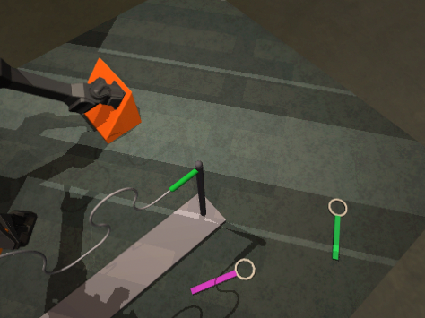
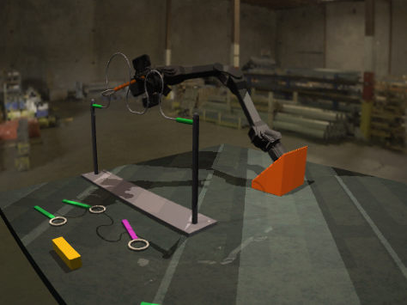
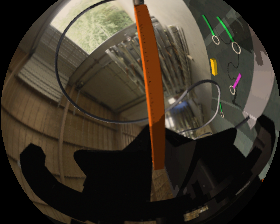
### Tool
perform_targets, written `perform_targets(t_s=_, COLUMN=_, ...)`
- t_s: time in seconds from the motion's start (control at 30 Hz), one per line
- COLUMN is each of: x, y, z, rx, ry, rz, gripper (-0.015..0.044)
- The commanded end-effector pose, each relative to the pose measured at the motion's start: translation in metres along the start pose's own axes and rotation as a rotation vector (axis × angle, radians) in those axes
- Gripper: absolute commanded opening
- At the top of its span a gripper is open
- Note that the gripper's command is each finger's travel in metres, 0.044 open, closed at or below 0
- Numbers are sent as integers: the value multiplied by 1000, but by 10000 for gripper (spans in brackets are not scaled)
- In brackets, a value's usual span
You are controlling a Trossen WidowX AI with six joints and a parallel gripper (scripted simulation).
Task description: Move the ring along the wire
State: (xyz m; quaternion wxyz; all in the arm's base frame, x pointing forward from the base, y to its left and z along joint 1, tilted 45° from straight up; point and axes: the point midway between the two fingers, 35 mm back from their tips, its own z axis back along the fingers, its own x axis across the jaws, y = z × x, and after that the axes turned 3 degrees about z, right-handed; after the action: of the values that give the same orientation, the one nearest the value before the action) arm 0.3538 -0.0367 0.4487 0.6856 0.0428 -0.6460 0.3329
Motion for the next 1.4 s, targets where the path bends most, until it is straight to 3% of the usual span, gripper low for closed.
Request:
perform_targets(t_s=0.0, x=10, y=0, z=0, rx=3, ry=-21, rz=-19, gripper=-150)
perform_targets(t_s=1.37, x=14, y=-3, z=2, rx=13, ry=136, rz=245, gripper=-150)
